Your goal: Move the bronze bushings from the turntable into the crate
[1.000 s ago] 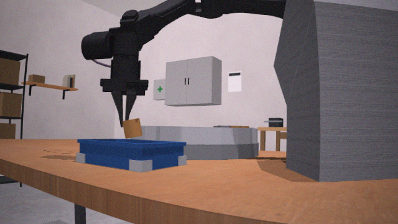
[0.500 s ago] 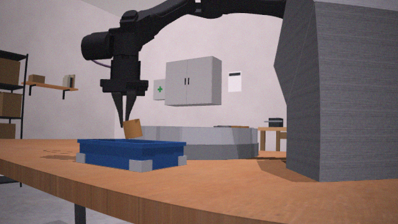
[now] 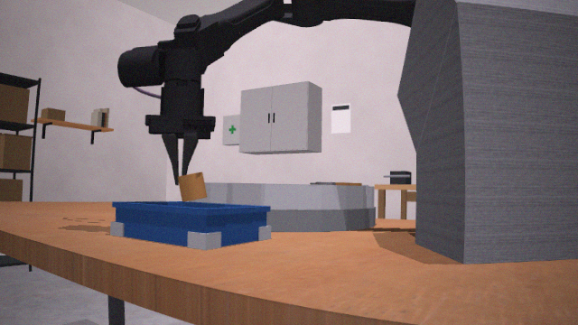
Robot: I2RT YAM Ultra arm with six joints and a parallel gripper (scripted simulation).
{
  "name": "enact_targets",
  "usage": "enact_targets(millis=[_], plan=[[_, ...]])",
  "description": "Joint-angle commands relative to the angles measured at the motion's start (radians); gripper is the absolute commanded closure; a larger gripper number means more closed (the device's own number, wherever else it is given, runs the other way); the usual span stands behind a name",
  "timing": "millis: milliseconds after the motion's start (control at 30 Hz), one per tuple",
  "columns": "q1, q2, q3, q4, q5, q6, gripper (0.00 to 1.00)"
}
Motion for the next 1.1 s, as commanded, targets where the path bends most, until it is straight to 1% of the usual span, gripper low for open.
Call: enact_targets(millis=[0,200,367,467,500,1067], plan=[[0.045,-0.018,0.029,-0.007,0.014,0.002,1.00],[0.045,-0.017,0.029,-0.007,0.014,0.002,1.00],[0.046,0.009,0.035,-0.013,0.015,0.008,1.00],[0.047,0.003,0.038,-0.014,0.015,0.009,1.00],[0.047,-0.022,0.039,-0.016,0.014,0.010,1.00],[0.047,-0.022,0.040,-0.016,0.014,0.010,1.00]])
